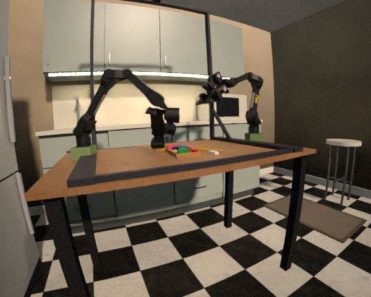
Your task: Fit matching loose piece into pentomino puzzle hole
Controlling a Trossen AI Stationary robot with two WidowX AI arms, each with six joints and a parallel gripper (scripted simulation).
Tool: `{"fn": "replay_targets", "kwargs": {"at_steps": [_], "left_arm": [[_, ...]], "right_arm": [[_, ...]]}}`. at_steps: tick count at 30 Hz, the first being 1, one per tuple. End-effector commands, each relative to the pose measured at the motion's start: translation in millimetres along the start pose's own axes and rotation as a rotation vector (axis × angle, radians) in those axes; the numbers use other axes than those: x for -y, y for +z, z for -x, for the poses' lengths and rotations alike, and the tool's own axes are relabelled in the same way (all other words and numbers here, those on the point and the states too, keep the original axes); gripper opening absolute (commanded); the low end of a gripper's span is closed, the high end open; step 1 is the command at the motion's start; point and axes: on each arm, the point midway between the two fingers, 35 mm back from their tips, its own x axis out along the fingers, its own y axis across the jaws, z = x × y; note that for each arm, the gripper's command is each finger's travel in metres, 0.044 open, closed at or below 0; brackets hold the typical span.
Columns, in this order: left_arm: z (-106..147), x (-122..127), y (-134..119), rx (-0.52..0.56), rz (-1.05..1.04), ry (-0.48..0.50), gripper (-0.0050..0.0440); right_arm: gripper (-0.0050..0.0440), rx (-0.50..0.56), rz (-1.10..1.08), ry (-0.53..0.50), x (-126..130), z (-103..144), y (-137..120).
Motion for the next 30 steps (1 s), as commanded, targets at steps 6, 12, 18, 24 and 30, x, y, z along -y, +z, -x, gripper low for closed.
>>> {"fn": "replay_targets", "kwargs": {"at_steps": [6, 12, 18, 24, 30], "left_arm": [[5.3, -0.7, 10.1, 0.028, 0.003, 0.002, 0.0440], [5.3, -0.7, 10.1, 0.028, 0.003, 0.002, 0.0440], [5.3, -0.7, 10.1, 0.028, 0.003, 0.002, 0.0440], [5.3, -0.7, 10.1, 0.028, 0.003, 0.002, 0.0440], [5.3, -0.7, 10.1, 0.028, 0.003, 0.002, 0.0440]], "right_arm": [[-0.0050, 0.024, 0.020, 0.041, -0.8, 5.8, 6.8], [-0.0050, 0.023, 0.020, 0.061, 1.2, 5.0, 6.8], [-0.0050, 0.019, 0.017, 0.071, 2.4, 3.7, 5.3], [-0.0050, 0.026, 0.023, 0.065, 1.0, 5.5, 5.3], [-0.0050, 0.026, 0.023, 0.065, 1.0, 5.5, 5.3]]}}
